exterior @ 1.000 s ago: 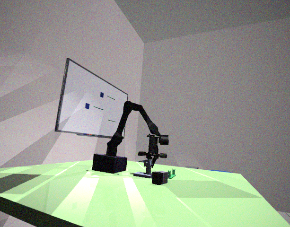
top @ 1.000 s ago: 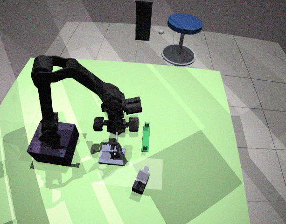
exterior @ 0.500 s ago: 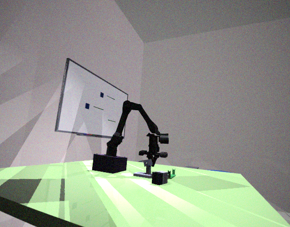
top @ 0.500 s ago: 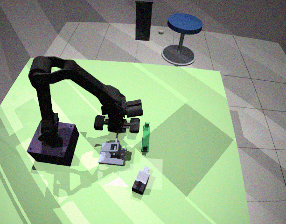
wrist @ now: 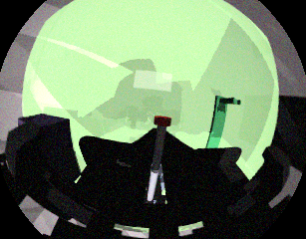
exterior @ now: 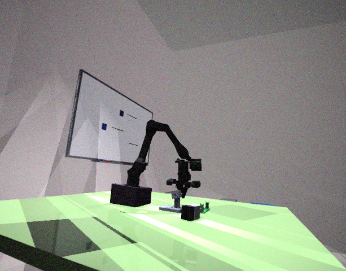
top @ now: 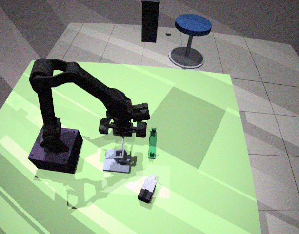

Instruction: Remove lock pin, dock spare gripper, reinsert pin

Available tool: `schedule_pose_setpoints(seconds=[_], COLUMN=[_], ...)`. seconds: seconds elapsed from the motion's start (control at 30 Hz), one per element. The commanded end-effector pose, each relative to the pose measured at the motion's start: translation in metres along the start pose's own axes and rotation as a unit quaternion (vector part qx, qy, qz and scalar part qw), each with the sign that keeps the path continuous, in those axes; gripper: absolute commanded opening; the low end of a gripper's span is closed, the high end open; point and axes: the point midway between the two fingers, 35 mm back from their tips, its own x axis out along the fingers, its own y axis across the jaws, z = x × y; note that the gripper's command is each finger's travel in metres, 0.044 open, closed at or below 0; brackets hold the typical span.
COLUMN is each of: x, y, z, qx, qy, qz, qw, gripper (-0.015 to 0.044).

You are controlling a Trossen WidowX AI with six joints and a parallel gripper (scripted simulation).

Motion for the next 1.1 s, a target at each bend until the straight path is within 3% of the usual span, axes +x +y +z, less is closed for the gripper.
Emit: schedule_pose_setpoints(seconds=[0.0,1.07], x=[-0.002,0.001], y=[-0.001,-0.002], z=[0.004,0.029], qx=[0.002,0.001], qy=[-0.004,-0.002], qz=[0.0,0.001], qw=[1.0,1.0], gripper=[0.0,0.0])
